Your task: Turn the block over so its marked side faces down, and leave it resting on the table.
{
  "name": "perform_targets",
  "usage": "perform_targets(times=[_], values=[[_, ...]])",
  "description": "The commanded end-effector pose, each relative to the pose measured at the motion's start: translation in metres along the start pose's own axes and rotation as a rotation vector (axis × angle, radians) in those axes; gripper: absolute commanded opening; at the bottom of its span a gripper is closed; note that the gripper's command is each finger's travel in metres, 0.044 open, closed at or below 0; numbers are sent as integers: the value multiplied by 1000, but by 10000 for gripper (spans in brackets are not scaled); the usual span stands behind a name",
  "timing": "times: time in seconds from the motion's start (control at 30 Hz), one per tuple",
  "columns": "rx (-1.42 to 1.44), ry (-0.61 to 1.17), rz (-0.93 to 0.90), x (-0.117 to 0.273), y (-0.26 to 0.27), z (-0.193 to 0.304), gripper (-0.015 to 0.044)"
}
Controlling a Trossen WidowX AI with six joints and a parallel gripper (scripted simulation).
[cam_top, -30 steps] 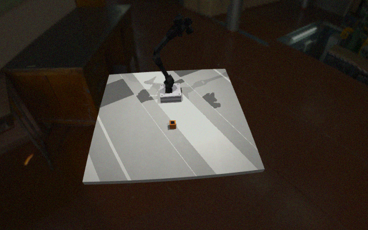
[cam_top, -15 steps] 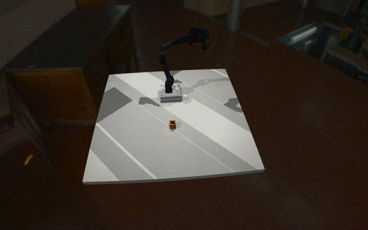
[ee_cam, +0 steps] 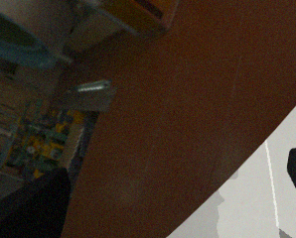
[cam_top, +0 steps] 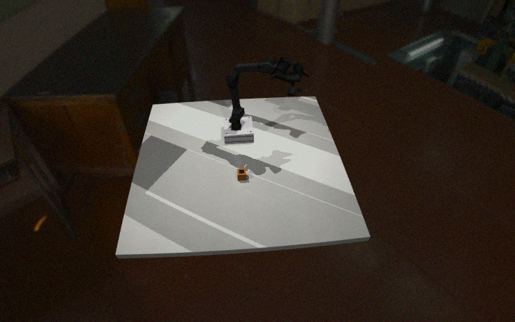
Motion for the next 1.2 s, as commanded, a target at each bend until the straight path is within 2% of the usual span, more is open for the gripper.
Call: perform_targets(times=[0.0, 0.17, 0.3, 0.57, 0.9, 1.17], values=[[-53, -27, 168, -4, -64, -18, 440], [-143, -49, 370, 6, -143, -32, 440], [-187, -48, 477, 16, -186, -36, 440], [-299, 16, 752, 59, -306, -27, 440], [-471, 193, 1015, 141, -429, 24, 440], [-582, 363, 1111, 193, -481, 77, 440]])
Point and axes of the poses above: the point midway between the two fingers, 35 mm back from their tips, its own x axis back along the fingers, its own y axis across the jaws, z = x × y, the point moved 1 cm from there along x, back along the fingers, and after that the axes turned 2 degrees about x, right-handed, at the moved point
